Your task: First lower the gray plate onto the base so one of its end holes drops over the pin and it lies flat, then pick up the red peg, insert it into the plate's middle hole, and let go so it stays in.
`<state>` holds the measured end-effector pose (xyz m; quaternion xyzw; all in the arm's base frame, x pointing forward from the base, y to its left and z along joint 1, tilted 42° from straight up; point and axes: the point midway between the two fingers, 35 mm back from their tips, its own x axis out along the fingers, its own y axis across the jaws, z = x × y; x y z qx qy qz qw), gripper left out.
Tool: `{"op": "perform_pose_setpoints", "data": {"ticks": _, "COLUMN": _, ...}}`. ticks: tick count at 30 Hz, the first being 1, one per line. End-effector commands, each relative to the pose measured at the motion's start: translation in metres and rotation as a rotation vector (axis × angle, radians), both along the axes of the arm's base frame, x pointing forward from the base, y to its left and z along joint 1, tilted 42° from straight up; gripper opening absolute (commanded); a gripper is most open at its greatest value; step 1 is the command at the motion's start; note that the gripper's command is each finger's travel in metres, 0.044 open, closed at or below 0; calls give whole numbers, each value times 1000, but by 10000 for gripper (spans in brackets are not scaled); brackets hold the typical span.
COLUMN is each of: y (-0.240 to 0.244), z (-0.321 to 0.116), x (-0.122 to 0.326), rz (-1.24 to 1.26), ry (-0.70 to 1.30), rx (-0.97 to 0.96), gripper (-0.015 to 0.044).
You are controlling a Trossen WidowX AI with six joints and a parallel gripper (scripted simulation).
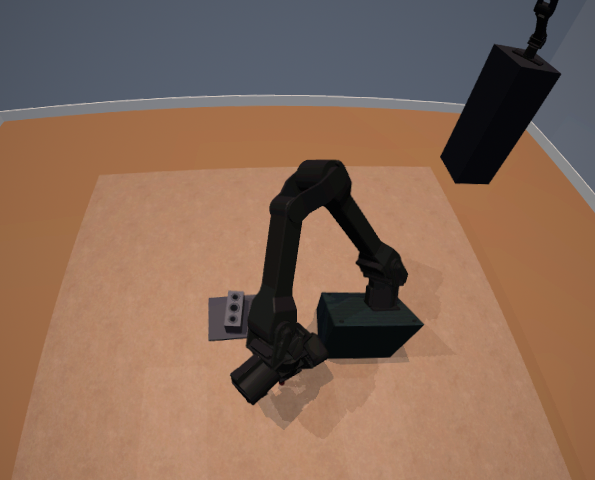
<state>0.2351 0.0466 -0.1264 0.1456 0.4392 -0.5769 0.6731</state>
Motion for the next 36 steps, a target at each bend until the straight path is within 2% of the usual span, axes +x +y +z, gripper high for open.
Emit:
{"op": "perform_pose_setpoints", "data": {"ticks": 1, "y": -8, "z": -7, "x": -3, "rz": 4, "ry": 10, "rx": -10, "gripper": 440}}
{"op": "perform_pose_setpoints", "data": {"ticks": 14, "y": -20, "z": -21, "x": -5, "rz": 4, "ry": 10, "rx": -12, "gripper": 440}}
{"op": "perform_pose_setpoints", "data": {"ticks": 30, "y": -20, "z": -21, "x": -5, "rz": 4, "ry": 10, "rx": -12, "gripper": 20}}
{"op": "perform_pose_setpoints", "data": {"ticks": 31, "y": -20, "z": -21, "x": -5, "rz": 4, "ry": 10, "rx": -12, "gripper": 0}}
{"op": "perform_pose_setpoints", "data": {"ticks": 36, "y": -20, "z": -21, "x": -5, "rz": 4, "ry": 10, "rx": -12, "gripper": 0}}
